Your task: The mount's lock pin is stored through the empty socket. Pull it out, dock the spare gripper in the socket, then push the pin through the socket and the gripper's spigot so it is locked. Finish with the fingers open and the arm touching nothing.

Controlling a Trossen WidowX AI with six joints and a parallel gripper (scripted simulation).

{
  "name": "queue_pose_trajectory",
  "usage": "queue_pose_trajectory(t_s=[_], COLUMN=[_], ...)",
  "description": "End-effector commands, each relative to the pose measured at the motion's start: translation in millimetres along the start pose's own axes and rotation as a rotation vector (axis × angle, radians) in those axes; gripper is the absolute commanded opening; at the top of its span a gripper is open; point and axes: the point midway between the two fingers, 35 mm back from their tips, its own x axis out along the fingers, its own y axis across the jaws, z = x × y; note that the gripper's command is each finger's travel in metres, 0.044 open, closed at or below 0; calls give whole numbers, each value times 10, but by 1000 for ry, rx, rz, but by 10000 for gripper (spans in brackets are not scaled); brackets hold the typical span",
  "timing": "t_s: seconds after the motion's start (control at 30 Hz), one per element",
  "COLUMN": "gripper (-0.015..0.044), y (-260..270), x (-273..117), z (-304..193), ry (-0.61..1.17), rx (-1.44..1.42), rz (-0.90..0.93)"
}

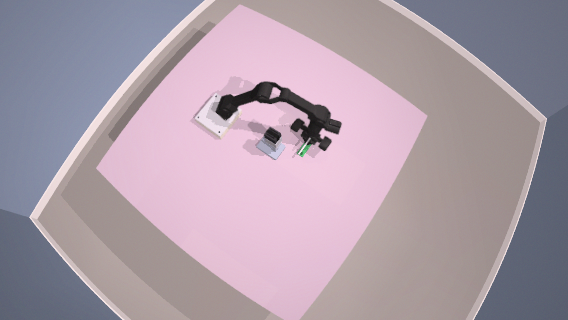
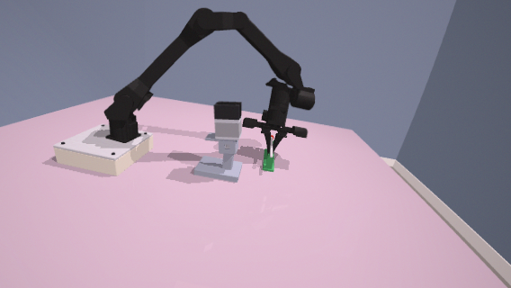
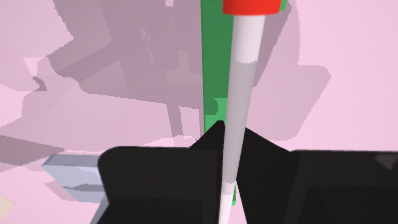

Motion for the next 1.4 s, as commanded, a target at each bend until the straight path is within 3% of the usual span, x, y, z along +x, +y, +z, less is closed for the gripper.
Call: queue_pose_trajectory(t_s=[0.0, 0.5, 0.97, 1.37], gripper=[0, 0, 7, 0], y=[-25, -6, -3, 303], x=[-150, -588, -534, -637], z=[-25, -151, -141, -110], ry=[-7, -7, -3, -5], rx=[-1, -1, 1, 1], rz=[-9, -9, -7, -5])
